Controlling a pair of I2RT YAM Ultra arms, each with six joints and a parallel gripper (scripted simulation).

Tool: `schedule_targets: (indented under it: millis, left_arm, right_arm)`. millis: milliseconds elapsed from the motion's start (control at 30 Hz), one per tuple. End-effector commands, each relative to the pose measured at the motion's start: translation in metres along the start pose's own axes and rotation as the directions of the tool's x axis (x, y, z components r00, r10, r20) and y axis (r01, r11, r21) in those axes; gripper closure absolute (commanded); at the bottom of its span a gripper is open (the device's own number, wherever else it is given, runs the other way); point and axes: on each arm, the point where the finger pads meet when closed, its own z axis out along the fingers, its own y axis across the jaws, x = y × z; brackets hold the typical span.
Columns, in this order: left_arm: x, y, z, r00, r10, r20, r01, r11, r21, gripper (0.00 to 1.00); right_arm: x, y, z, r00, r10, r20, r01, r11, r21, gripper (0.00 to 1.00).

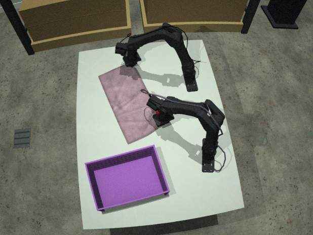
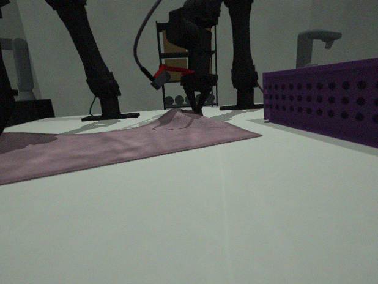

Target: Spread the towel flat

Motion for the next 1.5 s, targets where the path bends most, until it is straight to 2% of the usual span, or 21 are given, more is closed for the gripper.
schedule_targets:
  millis: [0,67,433,500,533,567,1000,1100,1133,1233,1467]
  left_arm:
    - [-0.013,0.01,-0.002,0.999,0.0,0.042,0.001,1.0,-0.012,1.0]
    - [-0.016,0.012,-0.01,0.998,0.0,0.065,0.002,1.0,-0.025,1.0]
    - [-0.008,0.022,-0.012,0.999,-0.016,0.042,0.017,1.0,-0.009,1.0]
    - [-0.008,0.022,-0.012,0.999,-0.016,0.042,0.017,1.0,-0.009,1.0]
    - [-0.006,0.019,-0.009,0.999,-0.014,0.038,0.014,1.0,-0.015,1.0]
    - [-0.007,0.027,-0.011,0.999,-0.023,0.039,0.024,1.0,-0.006,1.0]
    - [-0.009,0.057,-0.024,0.996,-0.061,0.066,0.062,0.998,-0.018,1.0]
    - [-0.011,0.054,-0.025,0.996,-0.05,0.07,0.052,0.998,-0.019,1.0]
    - [-0.01,0.066,-0.027,0.994,-0.074,0.075,0.075,0.997,-0.022,1.0]
    - [-0.011,0.075,-0.031,0.993,-0.087,0.084,0.09,0.996,-0.026,1.0]
    - [-0.015,0.095,-0.04,0.987,-0.12,0.103,0.124,0.992,-0.035,1.0]
  right_arm:
    - [-0.004,0.0,-0.014,0.999,-0.004,0.033,0.005,1.0,-0.024,1.0]
    - [-0.004,0.0,-0.014,0.999,-0.004,0.033,0.005,1.0,-0.024,1.0]
    - [-0.005,-0.013,-0.018,0.999,-0.021,0.046,0.022,0.999,-0.031,1.0]
    - [-0.005,-0.013,-0.018,0.999,-0.021,0.046,0.022,0.999,-0.031,1.0]
    - [-0.01,-0.001,-0.027,0.997,-0.027,0.066,0.03,0.998,-0.058,1.0]
    - [-0.005,-0.017,-0.02,0.998,-0.029,0.052,0.031,0.999,-0.035,1.0]
    - [0.002,-0.04,-0.034,0.994,-0.079,0.072,0.082,0.996,-0.039,1.0]
    - [-0.002,-0.03,-0.041,0.992,-0.083,0.093,0.09,0.994,-0.065,1.0]
    - [0.003,-0.044,-0.039,0.992,-0.091,0.088,0.096,0.994,-0.052,1.0]
    - [0.009,-0.055,-0.042,0.991,-0.11,0.08,0.113,0.993,-0.038,1.0]
    - [0.016,-0.068,-0.052,0.985,-0.141,0.099,0.146,0.988,-0.046,1.0]
